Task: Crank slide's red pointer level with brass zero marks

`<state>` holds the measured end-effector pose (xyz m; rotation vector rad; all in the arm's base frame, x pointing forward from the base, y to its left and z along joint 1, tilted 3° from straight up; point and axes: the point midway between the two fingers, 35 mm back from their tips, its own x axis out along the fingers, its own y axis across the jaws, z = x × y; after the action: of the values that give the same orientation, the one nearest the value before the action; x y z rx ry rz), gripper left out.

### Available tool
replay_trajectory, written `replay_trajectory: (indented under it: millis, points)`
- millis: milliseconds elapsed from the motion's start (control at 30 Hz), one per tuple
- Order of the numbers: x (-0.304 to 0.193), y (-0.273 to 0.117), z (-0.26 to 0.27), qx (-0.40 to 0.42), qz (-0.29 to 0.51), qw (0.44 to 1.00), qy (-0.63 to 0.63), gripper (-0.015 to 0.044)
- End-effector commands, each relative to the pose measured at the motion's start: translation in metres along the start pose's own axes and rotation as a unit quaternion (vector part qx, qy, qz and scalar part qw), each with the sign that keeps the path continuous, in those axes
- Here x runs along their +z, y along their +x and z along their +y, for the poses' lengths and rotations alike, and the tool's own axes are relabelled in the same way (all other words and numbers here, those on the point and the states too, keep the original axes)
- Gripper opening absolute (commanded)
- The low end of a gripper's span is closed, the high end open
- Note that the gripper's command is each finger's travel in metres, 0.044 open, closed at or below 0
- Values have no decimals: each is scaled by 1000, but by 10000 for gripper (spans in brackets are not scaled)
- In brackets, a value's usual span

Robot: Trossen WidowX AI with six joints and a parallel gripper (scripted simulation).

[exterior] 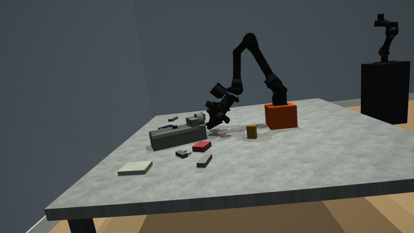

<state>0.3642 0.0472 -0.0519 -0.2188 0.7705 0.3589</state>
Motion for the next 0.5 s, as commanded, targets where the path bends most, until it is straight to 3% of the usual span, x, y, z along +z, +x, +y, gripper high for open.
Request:
replay_trajectory:
  millis: [0, 467]
  points:
    - [-1, 1, 9, 12, 2, 1000, -2, 0]
    - [-1, 1, 13, 12, 2, 1000, -2, 0]
